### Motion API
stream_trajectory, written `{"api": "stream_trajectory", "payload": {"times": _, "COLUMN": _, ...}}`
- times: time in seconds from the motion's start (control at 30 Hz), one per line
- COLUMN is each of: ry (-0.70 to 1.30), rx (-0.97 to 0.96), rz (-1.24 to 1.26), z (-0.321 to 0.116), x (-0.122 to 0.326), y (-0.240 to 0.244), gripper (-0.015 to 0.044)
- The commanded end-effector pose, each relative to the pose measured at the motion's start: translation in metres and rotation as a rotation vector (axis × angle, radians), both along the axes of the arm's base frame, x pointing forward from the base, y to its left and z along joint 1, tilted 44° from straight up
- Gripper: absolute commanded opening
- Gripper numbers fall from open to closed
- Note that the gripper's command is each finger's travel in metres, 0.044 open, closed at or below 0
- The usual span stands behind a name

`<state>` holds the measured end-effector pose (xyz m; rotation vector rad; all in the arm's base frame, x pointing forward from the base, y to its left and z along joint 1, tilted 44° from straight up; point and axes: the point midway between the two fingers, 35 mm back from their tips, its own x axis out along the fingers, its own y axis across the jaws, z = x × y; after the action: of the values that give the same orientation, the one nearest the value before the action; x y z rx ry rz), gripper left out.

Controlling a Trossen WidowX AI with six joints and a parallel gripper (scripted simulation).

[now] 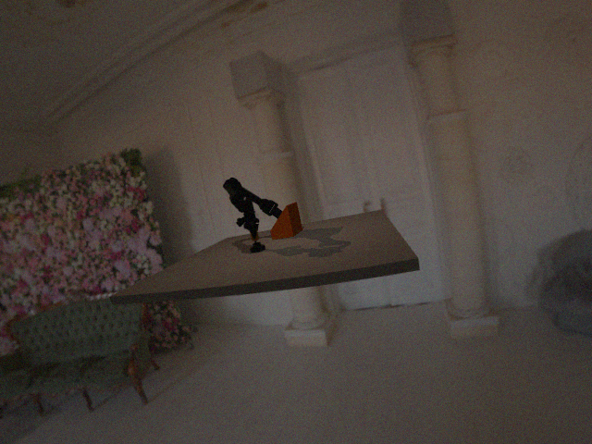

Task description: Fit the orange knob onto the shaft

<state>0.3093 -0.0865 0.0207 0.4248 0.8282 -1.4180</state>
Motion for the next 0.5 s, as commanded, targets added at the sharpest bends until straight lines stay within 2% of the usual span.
{"api": "stream_trajectory", "payload": {"times": 0.0, "ry": -0.011, "rx": -0.003, "rz": -0.003, "z": -0.0003, "x": 0.0028, "y": -0.0016, "gripper": 0.0000}}
{"api": "stream_trajectory", "payload": {"times": 0.47, "ry": -0.018, "rx": -0.004, "rz": -0.010, "z": 0.0036, "x": 0.0021, "y": 0.0018, "gripper": 0.0000}}
